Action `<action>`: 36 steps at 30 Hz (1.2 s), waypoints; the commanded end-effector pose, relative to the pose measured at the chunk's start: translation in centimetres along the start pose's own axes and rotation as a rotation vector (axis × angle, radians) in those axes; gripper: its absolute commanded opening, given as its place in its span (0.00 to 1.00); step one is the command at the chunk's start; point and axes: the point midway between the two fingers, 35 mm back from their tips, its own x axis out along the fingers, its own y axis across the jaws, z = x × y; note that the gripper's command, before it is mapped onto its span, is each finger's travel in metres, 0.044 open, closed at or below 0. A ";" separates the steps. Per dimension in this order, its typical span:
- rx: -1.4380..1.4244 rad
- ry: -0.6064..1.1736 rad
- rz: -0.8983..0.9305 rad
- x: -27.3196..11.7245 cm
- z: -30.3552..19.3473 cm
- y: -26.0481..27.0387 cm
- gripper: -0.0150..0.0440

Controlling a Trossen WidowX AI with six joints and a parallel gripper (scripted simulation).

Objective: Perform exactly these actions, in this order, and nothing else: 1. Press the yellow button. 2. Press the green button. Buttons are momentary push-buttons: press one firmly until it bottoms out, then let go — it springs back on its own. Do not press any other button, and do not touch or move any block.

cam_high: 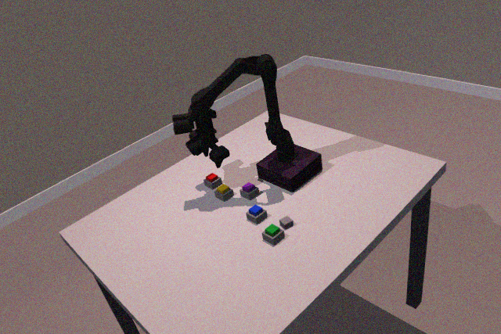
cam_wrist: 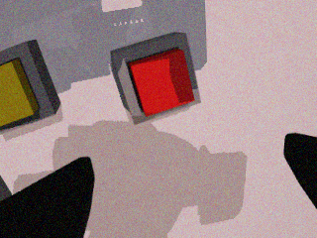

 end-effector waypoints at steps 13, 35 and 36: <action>-0.165 -0.070 0.178 1.2 2.4 9.0 0.67; -0.165 -0.070 0.178 2.1 2.5 9.1 0.29; -0.165 -0.070 0.178 2.3 2.5 9.2 0.29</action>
